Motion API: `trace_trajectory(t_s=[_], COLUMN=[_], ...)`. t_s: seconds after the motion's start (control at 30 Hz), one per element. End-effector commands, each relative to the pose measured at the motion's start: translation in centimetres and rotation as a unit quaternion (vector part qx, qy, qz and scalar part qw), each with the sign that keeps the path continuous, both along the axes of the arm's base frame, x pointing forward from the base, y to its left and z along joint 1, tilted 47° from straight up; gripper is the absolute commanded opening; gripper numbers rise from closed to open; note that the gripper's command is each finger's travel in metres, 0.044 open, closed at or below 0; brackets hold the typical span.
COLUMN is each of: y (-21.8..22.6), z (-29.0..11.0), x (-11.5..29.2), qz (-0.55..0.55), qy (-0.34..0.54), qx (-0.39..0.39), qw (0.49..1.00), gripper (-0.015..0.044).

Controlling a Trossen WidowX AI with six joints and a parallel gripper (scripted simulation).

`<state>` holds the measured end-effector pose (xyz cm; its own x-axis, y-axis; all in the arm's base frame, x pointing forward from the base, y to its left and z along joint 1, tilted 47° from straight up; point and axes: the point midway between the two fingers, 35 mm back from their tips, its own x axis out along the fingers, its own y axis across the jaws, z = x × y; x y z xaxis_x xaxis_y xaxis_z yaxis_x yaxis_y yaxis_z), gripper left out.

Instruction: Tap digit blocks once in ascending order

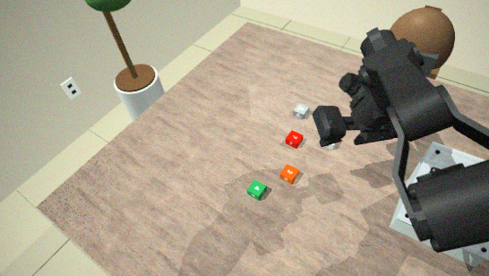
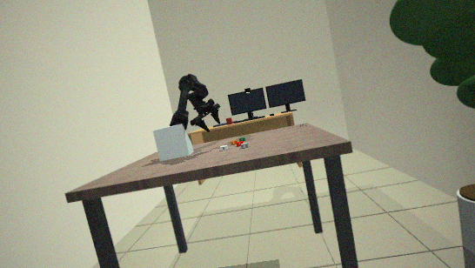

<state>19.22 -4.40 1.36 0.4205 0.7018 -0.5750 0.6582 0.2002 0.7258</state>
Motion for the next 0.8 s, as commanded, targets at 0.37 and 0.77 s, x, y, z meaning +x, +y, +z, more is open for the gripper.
trace_trajectory(t_s=[0.37, 0.77], y=[-6.3, -7.0], z=[-4.2, -5.0], x=[4.1, 4.6], qz=[0.317, 0.361], qy=[-0.125, -0.145], qx=[-0.116, -0.122], qw=[0.933, 0.913], gripper=[0.0400, 0.0400])
